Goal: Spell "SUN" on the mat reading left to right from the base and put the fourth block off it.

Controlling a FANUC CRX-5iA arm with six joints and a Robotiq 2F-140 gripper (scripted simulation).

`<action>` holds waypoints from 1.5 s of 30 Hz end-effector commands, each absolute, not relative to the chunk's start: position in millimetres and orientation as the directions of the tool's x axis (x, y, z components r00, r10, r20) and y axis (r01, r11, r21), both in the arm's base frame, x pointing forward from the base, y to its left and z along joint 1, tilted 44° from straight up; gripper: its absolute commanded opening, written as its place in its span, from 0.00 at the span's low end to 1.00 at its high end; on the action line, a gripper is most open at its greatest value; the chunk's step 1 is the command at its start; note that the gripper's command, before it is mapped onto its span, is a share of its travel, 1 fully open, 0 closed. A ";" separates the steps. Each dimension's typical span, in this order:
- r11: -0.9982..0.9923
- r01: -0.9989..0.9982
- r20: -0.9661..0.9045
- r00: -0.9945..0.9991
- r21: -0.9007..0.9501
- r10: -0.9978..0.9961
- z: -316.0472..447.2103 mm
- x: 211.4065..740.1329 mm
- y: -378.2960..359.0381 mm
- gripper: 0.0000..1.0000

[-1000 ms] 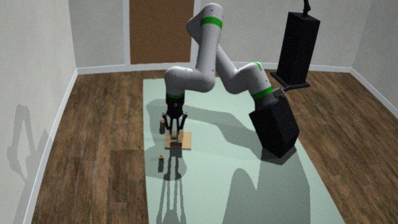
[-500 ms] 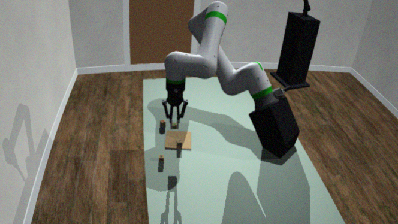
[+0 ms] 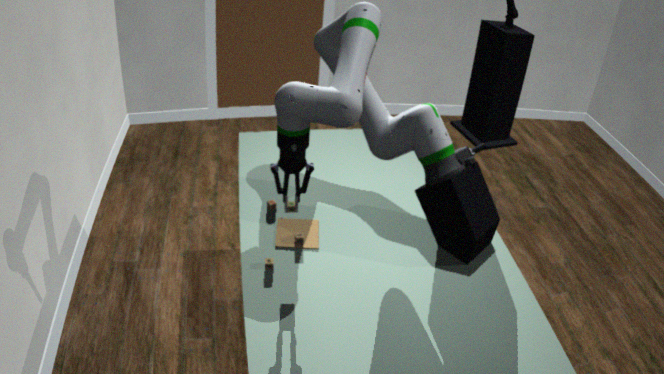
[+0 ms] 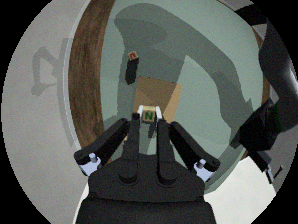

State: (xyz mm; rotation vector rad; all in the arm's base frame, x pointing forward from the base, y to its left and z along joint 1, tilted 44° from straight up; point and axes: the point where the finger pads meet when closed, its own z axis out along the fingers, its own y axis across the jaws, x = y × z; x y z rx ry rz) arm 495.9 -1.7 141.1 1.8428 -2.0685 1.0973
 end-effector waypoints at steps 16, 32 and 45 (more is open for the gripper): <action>-0.412 -0.908 0.692 0.245 -0.083 -0.679 146.8 487.2 -12.2 0.13; -0.668 -0.708 0.658 0.618 0.229 -0.430 151.4 479.3 -21.9 0.13; -0.777 -0.440 0.533 0.831 0.449 -0.163 154.8 472.8 -29.6 0.13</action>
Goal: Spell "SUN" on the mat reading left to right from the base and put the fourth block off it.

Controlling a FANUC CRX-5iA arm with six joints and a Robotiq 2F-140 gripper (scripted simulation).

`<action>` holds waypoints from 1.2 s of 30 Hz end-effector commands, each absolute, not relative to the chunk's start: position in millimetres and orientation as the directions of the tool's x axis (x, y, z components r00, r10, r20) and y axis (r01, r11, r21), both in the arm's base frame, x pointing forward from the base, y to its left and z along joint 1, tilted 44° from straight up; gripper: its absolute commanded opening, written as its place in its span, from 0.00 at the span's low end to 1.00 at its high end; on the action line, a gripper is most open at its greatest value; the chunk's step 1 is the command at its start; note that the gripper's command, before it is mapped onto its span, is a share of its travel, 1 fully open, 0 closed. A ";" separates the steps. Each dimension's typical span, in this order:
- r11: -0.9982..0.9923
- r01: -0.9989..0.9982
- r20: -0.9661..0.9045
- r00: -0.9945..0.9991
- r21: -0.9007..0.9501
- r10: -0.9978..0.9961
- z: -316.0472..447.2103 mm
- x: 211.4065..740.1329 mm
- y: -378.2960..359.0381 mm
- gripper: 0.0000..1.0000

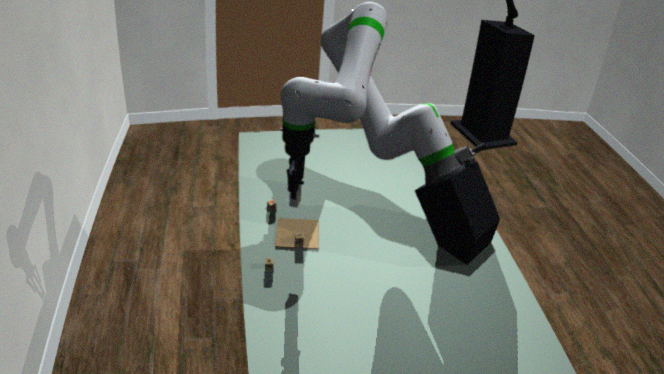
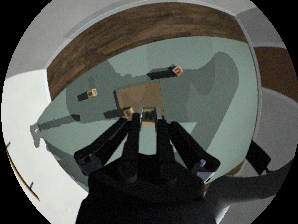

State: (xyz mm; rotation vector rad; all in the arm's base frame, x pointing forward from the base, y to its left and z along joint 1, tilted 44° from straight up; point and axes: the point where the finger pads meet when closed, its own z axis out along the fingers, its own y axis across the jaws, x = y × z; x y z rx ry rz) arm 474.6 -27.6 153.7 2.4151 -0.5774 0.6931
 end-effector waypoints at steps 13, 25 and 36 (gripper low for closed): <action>-0.791 -0.177 0.377 0.923 0.586 0.073 157.3 467.4 -35.9 0.13; -0.791 -0.173 0.375 0.924 0.587 0.076 157.4 467.3 -36.0 0.13; -0.791 -0.173 0.374 0.924 0.587 0.076 149.9 471.0 -42.4 0.13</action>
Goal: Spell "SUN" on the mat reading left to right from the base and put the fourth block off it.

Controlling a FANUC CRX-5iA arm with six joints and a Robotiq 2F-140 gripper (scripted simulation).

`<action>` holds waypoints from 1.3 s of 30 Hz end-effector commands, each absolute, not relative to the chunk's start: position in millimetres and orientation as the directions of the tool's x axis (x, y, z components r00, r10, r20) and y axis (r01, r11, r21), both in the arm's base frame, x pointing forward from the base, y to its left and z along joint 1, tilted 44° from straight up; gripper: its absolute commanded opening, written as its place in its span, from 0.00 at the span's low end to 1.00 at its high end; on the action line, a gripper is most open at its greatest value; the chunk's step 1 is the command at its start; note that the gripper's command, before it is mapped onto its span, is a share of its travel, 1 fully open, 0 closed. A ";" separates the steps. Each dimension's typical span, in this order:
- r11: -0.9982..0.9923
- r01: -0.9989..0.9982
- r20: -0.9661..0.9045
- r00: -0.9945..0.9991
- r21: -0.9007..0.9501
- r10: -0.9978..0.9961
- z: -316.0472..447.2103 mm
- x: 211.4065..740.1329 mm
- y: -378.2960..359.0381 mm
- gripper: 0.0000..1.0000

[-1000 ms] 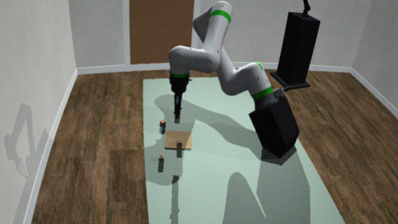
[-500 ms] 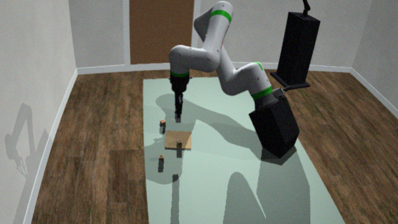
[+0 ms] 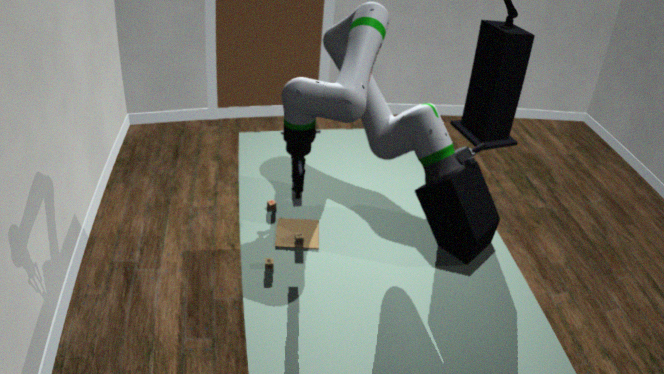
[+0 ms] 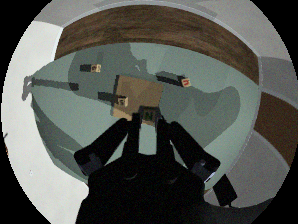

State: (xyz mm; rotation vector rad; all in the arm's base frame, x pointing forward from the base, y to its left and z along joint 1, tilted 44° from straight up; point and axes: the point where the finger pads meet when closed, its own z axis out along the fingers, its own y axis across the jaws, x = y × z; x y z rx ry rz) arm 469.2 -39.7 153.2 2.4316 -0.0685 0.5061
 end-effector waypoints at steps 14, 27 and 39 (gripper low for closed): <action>-0.791 -0.173 0.374 0.924 0.587 0.076 111.6 489.3 -75.1 0.13; -0.791 -0.173 0.374 0.924 0.587 0.076 89.0 500.2 -94.4 0.13; -0.791 -0.173 0.374 0.924 0.587 0.076 88.9 500.2 -94.5 0.13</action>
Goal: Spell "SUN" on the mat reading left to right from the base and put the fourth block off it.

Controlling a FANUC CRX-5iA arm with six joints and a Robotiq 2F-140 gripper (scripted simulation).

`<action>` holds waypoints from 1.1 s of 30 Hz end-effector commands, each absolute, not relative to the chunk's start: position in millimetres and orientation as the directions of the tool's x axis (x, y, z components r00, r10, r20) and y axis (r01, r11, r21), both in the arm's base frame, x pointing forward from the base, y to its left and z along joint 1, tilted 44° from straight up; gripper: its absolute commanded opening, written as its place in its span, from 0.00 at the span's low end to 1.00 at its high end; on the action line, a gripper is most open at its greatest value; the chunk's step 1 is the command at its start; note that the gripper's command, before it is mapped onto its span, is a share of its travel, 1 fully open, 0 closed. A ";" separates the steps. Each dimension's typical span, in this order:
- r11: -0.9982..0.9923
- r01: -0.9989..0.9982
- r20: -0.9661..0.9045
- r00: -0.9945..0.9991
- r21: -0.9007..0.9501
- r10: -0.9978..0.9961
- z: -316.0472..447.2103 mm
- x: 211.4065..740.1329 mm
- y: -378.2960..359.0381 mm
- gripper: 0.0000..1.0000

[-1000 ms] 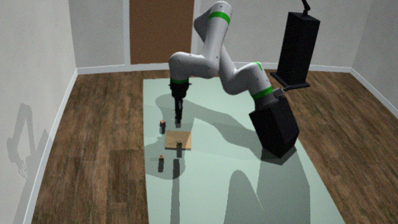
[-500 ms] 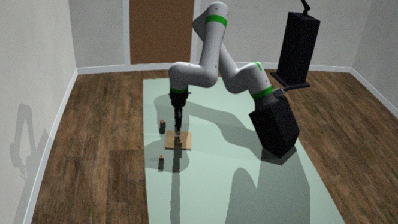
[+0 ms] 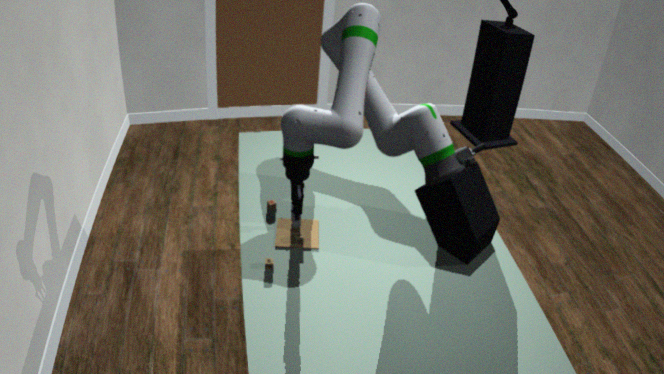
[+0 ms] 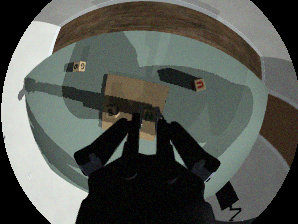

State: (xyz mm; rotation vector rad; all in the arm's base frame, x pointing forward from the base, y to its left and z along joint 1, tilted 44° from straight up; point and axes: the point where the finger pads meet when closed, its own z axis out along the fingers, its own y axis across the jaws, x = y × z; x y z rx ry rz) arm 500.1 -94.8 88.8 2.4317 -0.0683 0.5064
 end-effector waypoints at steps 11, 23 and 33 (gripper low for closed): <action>-0.791 -0.173 0.374 0.924 0.587 0.076 87.9 500.7 -95.3 0.13; -0.791 -0.173 0.374 0.924 0.587 0.076 86.2 501.5 -96.8 0.13; -0.791 -0.173 0.374 0.924 0.587 0.076 86.1 501.5 -96.9 0.13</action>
